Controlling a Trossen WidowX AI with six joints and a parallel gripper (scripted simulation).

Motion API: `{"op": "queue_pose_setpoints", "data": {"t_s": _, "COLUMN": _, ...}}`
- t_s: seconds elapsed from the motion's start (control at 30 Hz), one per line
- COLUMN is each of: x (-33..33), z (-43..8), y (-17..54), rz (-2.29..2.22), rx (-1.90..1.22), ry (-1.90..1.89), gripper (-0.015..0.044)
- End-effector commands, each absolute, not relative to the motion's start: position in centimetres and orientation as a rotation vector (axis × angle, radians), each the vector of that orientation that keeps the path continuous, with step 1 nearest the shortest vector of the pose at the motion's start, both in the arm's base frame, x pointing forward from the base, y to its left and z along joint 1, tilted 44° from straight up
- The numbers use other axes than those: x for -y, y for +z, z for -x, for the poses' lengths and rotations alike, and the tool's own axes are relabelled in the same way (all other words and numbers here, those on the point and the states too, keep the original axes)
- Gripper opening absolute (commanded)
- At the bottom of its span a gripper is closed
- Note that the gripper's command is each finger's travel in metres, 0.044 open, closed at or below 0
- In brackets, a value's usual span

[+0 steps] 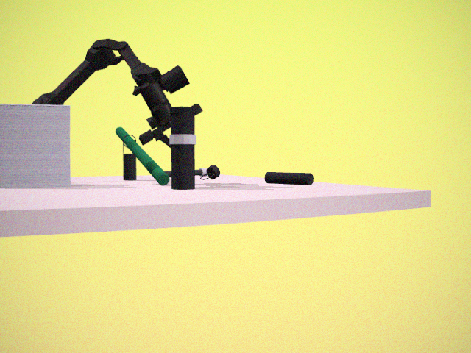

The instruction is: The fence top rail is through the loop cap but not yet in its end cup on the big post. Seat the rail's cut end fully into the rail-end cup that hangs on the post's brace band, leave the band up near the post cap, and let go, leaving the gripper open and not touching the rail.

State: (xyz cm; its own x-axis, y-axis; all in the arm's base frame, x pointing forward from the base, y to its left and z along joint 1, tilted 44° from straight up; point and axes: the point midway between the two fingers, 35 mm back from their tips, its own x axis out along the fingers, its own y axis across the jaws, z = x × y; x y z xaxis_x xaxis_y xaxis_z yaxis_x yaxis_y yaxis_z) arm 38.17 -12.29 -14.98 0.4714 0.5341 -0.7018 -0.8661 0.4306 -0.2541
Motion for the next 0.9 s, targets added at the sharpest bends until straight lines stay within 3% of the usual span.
{"op": "queue_pose_setpoints", "data": {"t_s": 0.0, "x": 12.3, "z": -37.8, "y": -15.0, "rz": 0.680, "rx": -0.550, "ry": 0.953, "gripper": 0.0000}}
{"op": "queue_pose_setpoints", "data": {"t_s": 0.87, "x": 12.3, "z": -36.3, "y": -14.9, "rz": 0.761, "rx": -0.421, "ry": 1.020, "gripper": 0.0000}}
